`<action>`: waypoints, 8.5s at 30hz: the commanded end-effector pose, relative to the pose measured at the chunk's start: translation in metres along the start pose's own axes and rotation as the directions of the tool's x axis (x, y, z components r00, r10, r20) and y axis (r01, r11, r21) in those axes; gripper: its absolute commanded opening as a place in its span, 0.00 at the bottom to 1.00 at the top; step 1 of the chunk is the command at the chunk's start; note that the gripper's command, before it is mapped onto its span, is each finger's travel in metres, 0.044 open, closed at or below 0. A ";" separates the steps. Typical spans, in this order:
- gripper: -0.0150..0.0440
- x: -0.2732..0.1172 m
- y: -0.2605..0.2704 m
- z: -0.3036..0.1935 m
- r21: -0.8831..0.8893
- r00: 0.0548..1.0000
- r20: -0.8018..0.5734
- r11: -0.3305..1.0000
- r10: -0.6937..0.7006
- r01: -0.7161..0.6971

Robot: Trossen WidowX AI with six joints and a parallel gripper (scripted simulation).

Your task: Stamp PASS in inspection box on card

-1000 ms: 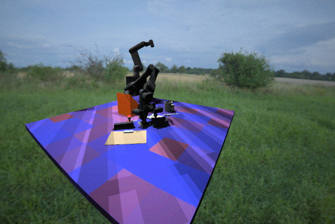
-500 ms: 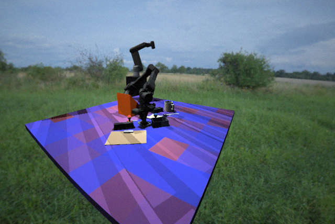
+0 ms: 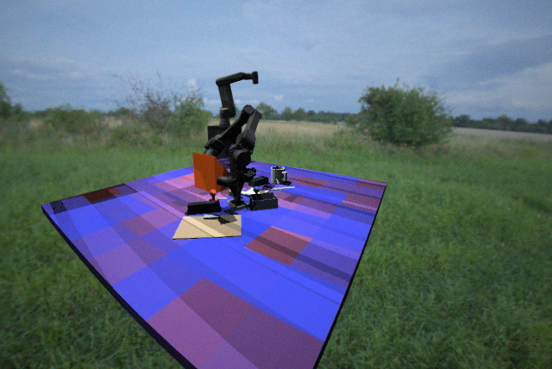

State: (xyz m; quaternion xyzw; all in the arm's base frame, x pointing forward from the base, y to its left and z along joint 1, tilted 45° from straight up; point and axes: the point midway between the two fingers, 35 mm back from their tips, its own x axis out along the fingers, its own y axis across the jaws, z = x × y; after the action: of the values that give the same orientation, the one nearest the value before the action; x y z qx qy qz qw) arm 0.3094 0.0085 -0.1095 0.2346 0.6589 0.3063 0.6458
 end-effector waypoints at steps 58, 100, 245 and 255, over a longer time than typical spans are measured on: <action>0.25 -0.047 0.104 -0.002 0.733 1.000 0.006 0.680 -0.023 0.011; 0.25 -0.035 0.184 -0.033 1.000 1.000 0.002 0.027 -0.004 -0.001; 0.25 0.029 0.185 -0.034 0.999 1.000 0.000 0.034 0.002 0.000; 0.25 0.029 0.185 -0.034 0.999 1.000 0.000 0.034 0.002 0.000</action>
State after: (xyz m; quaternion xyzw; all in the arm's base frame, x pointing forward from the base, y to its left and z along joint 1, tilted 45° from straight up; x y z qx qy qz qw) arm 0.2580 0.1542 0.0006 0.6178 0.6856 -0.2379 0.3027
